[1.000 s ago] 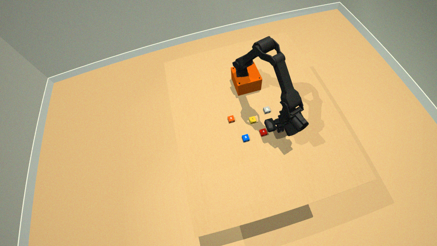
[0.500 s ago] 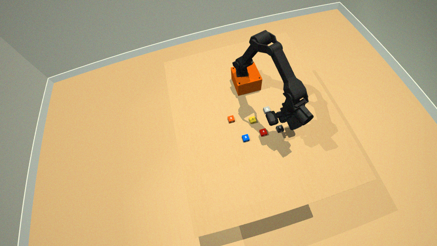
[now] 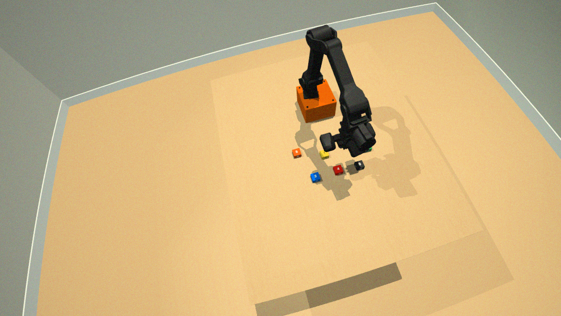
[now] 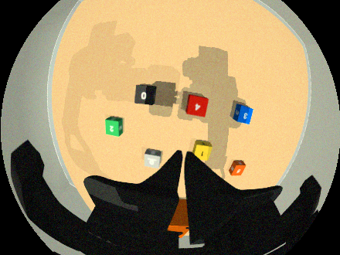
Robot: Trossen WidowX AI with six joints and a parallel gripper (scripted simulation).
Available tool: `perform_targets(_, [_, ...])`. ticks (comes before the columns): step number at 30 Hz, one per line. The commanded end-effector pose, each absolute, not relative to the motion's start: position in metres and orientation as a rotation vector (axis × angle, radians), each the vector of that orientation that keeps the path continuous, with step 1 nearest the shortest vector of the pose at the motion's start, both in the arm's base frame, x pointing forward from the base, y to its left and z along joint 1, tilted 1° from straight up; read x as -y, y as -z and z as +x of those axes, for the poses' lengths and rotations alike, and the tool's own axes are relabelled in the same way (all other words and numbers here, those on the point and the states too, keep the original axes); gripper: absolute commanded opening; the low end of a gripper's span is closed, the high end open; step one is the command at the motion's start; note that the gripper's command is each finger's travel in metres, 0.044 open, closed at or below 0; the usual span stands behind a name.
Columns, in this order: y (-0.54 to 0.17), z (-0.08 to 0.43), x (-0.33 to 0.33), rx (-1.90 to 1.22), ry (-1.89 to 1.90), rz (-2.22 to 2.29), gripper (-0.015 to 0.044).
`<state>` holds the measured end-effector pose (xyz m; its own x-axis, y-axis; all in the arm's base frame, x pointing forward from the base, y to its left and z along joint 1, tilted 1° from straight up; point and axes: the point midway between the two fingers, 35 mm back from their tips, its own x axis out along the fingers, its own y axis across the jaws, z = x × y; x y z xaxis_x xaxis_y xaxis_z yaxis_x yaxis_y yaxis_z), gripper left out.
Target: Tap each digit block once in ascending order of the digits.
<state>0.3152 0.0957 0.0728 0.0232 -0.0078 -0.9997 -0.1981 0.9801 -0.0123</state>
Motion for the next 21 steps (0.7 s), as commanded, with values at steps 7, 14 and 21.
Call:
perform_targets(7, [-0.071, 0.275, -0.035, -1.535, -0.146, -0.166, 0.002])
perform_targets(14, [0.007, 0.277, -0.034, -1.535, -0.146, -0.166, 0.002])
perform_targets(21, [0.01, 0.277, -0.034, -1.535, -0.146, -0.166, 0.002])
